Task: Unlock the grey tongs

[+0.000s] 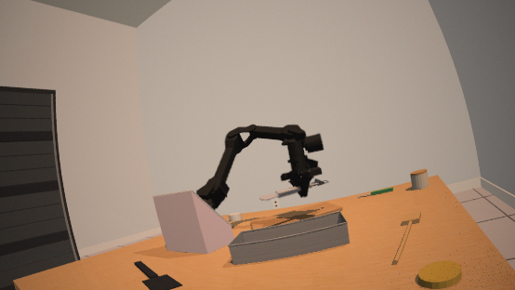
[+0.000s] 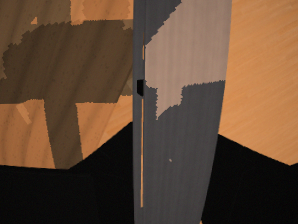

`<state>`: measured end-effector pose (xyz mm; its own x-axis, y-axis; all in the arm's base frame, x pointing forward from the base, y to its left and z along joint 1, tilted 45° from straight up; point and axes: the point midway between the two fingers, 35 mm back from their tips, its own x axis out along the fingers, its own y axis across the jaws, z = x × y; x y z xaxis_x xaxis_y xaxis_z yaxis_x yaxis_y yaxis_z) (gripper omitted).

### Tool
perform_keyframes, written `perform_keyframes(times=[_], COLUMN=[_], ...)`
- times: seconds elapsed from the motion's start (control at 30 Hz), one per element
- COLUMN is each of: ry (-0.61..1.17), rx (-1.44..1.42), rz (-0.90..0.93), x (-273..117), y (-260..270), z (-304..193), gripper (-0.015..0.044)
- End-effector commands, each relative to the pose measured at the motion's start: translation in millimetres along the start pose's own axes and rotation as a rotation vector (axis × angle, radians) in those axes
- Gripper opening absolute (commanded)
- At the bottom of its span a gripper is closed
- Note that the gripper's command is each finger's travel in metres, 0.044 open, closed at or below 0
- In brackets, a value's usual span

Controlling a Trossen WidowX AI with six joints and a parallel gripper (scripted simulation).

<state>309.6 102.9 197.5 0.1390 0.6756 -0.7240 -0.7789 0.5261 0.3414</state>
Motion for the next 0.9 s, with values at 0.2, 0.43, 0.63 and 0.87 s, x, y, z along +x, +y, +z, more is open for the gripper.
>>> perform_keyframes(times=[0.2, 0.43, 0.63, 0.87], ry=[-0.007, -0.020, -0.036, -0.043], rx=[0.167, 0.281, 0.382, 0.424], rz=[-0.015, -0.008, 0.005, 0.013], x=[-3, -6, -11, -13], y=[54, 91, 122, 134], z=[17, 24, 26, 26], gripper=[-0.0150, -0.0150, -0.0150, -0.0150])
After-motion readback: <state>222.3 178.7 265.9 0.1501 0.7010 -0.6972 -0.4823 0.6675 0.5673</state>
